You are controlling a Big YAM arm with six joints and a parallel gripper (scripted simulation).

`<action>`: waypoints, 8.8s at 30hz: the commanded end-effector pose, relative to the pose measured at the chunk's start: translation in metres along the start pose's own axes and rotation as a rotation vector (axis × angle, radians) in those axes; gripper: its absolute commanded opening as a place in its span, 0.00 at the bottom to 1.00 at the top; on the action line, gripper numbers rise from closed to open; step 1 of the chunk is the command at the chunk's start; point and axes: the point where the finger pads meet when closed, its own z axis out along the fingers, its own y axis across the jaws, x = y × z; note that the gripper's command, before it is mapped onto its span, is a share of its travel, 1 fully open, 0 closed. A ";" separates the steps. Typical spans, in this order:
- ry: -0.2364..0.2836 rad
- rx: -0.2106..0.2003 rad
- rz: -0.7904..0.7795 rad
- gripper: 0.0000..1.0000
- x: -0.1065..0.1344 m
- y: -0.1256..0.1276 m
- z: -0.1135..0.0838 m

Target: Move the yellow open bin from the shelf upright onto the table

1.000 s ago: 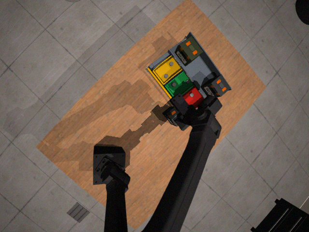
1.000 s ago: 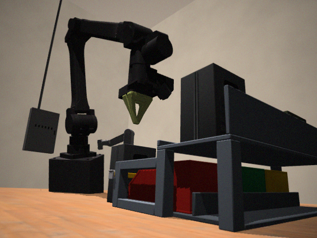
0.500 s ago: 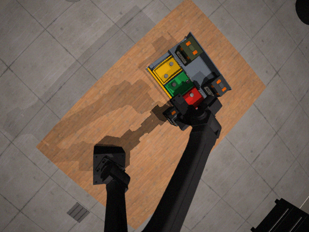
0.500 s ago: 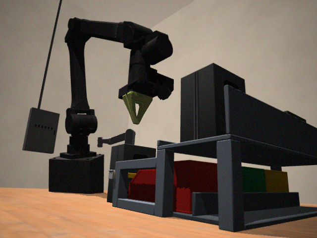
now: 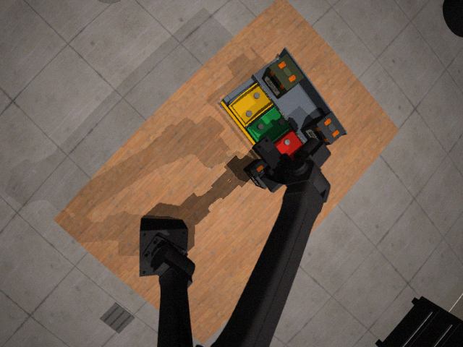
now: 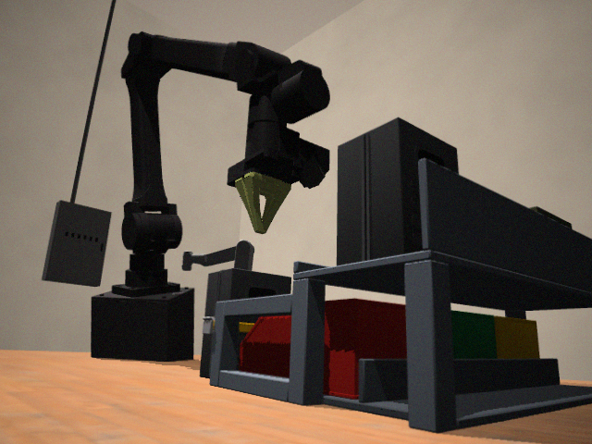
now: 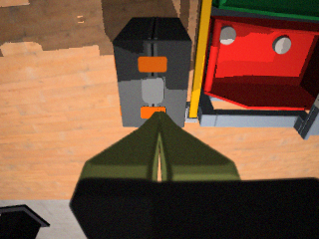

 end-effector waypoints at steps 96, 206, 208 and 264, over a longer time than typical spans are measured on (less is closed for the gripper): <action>-0.002 0.017 0.009 0.00 -0.101 -0.053 0.026; 0.001 -0.002 0.008 0.43 -0.100 -0.050 0.117; 0.001 -0.002 0.008 0.43 -0.100 -0.050 0.117; -0.007 0.031 0.015 0.43 -0.098 -0.054 0.102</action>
